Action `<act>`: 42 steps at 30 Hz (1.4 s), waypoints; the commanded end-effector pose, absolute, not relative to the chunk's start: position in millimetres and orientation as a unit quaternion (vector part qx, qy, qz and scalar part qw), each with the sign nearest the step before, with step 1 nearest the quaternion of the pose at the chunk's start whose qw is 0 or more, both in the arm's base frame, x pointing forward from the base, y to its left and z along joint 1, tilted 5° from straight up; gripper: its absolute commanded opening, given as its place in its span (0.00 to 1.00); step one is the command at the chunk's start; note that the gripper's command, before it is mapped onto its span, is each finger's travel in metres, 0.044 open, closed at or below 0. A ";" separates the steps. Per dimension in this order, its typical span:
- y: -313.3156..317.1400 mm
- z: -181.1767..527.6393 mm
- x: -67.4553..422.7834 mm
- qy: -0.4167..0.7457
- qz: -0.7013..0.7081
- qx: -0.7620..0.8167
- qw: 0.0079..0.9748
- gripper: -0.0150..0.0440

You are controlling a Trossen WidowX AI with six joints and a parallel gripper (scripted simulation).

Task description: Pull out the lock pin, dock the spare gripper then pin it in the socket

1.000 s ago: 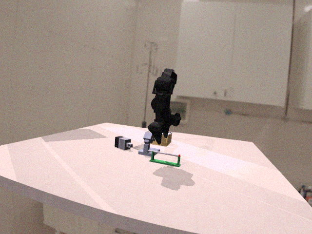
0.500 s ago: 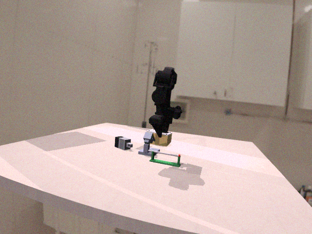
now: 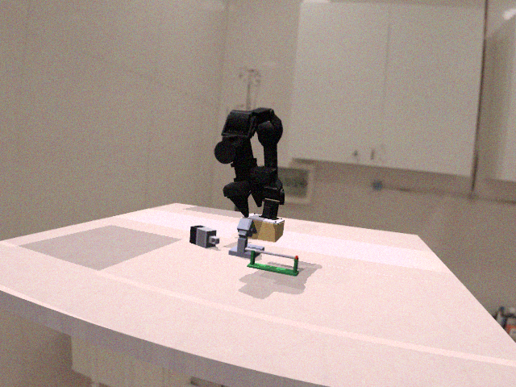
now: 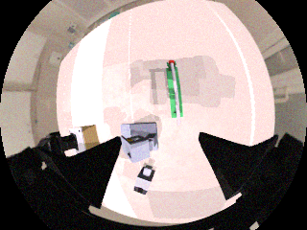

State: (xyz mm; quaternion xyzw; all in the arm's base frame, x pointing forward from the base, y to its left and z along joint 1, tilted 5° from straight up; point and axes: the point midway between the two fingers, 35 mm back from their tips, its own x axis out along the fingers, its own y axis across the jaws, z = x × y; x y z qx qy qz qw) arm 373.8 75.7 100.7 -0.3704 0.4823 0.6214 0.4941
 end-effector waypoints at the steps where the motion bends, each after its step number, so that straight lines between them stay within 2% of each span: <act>1: 11.6 98.0 366.1 0.459 0.626 -0.318 0.545 1.00; 10: -95.9 89.4 318.8 0.369 0.606 -0.231 0.666 1.00; 15: -132.6 87.7 296.7 0.316 0.568 -0.209 0.731 1.00; 24: -133.8 86.3 296.0 0.314 0.567 -0.208 0.733 1.00; 33: -132.8 23.7 292.6 0.314 0.567 -0.208 0.733 1.00; 42: -132.9 12.1 290.4 0.314 0.567 -0.208 0.733 1.00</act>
